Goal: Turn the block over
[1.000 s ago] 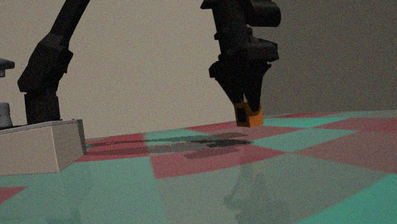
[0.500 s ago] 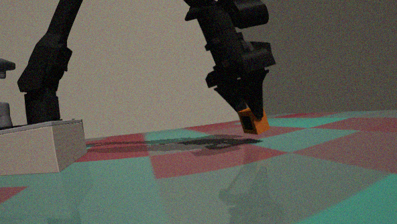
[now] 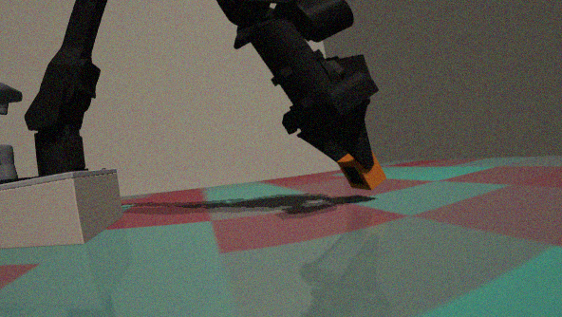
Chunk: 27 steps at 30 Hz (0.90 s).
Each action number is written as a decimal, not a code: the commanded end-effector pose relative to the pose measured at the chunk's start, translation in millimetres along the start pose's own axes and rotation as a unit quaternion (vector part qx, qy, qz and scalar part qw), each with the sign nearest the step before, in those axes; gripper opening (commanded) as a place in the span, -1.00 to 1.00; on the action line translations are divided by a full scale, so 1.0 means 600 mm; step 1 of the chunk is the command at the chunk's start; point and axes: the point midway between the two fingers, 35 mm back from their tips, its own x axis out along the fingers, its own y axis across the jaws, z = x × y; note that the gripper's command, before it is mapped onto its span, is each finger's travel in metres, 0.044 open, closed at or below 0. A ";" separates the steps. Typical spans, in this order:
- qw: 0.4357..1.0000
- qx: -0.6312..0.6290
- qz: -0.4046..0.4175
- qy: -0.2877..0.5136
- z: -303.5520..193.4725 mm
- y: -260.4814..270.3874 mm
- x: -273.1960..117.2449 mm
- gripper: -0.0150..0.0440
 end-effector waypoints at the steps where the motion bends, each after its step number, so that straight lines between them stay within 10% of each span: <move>1: 1.000 -0.002 0.001 -0.030 -0.004 0.001 -0.004 -0.49; 27: 0.984 -0.001 0.002 -0.181 -0.008 0.000 0.058 -0.49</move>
